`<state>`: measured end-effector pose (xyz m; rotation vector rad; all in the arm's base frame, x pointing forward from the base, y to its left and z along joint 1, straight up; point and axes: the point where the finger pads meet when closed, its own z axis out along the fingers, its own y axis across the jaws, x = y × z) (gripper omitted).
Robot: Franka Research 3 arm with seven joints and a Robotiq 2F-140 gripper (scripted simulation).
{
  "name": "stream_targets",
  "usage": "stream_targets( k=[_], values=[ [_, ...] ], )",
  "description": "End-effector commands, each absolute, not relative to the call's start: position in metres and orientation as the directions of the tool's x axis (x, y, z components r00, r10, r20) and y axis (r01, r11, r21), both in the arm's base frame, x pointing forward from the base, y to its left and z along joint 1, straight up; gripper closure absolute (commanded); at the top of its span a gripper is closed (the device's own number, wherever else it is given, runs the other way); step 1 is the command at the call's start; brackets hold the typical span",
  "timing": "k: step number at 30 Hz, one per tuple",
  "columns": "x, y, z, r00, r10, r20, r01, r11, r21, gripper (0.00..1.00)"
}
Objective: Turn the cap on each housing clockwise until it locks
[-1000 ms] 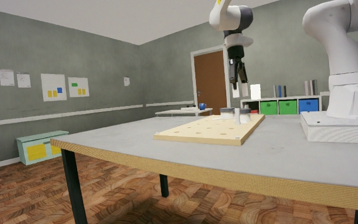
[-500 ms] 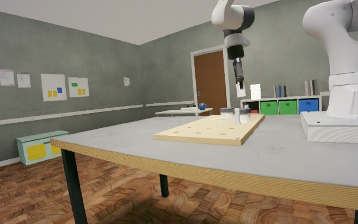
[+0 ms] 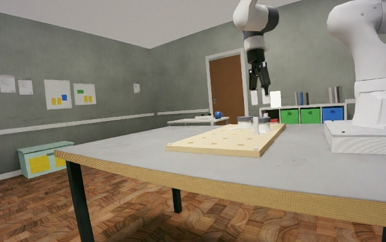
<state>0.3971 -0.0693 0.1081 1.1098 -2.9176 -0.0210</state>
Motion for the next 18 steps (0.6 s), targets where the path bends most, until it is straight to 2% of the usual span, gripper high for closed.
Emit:
stream_targets(
  k=[1,18],
  values=[
    [0.4005,-0.0739,0.1091,-0.664,-0.748,0.0,-0.748,0.664,0.0,0.22],
    [0.4005,-0.074,0.1035,-0.664,-0.748,0.0,-0.748,0.664,0.0,0.22]
  ],
)
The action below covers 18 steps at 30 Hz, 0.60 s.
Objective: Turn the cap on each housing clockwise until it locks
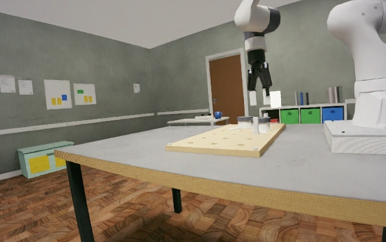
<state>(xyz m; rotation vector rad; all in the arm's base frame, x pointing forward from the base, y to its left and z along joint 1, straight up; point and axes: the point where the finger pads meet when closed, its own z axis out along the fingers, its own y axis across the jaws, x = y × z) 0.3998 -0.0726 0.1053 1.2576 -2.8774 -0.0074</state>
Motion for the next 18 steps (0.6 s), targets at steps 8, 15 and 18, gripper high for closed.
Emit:
stream_targets(
  k=[8,15,18],
  values=[
    [0.401,-0.074,0.098,-0.664,-0.748,0.0,-0.748,0.664,0.0,0.22],
    [0.401,-0.074,0.09,-0.664,-0.748,0.0,-0.748,0.664,0.0,0.22],
    [0.401,-0.074,0.086,-0.664,-0.748,0.0,-0.748,0.664,0.0,0.22]
  ],
)
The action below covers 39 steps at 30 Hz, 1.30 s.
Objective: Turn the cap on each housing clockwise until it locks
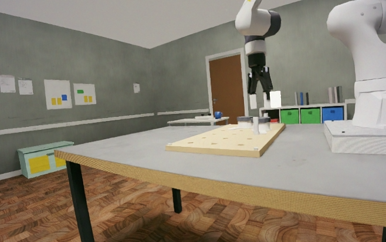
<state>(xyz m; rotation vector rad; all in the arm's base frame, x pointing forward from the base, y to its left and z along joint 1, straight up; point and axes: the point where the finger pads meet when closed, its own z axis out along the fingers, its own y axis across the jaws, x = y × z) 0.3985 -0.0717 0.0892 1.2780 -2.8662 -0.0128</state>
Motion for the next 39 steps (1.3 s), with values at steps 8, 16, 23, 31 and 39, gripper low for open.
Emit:
stream_targets(
  k=[8,16,23,31,39],
  values=[
    [0.401,-0.074,0.078,-0.664,-0.748,0.0,-0.748,0.664,0.0,0.22],
    [0.401,-0.074,0.066,-0.664,-0.748,0.0,-0.748,0.664,0.0,0.22],
    [0.401,-0.074,0.06,-0.664,-0.748,0.0,-0.748,0.664,0.0,0.22],
    [0.401,-0.074,0.051,-0.664,-0.748,0.0,-0.748,0.664,0.0,0.22],
    [0.4,-0.074,0.046,-0.664,-0.748,0.0,-0.748,0.664,0.0,0.22]
  ],
)
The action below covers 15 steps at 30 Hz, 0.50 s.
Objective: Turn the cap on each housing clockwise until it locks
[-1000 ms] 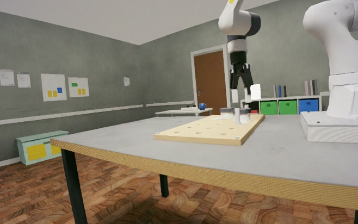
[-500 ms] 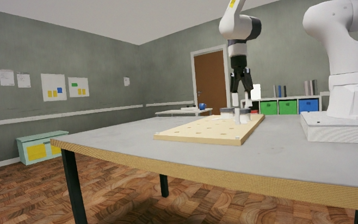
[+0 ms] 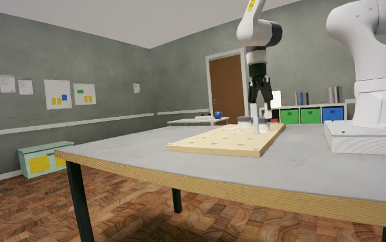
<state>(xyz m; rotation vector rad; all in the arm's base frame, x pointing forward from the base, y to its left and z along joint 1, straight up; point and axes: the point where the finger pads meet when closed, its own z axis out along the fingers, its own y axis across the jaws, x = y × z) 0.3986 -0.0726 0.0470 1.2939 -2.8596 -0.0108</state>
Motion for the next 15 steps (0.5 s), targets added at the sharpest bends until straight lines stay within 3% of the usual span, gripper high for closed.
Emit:
stream_targets(
  k=[1,15],
  values=[
    [0.4005,-0.0745,0.0453,-0.664,-0.748,0.0,-0.748,0.664,0.0,0.22],
    [0.4005,-0.0745,0.0406,-0.664,-0.748,0.0,-0.748,0.664,0.0,0.22]
  ],
)
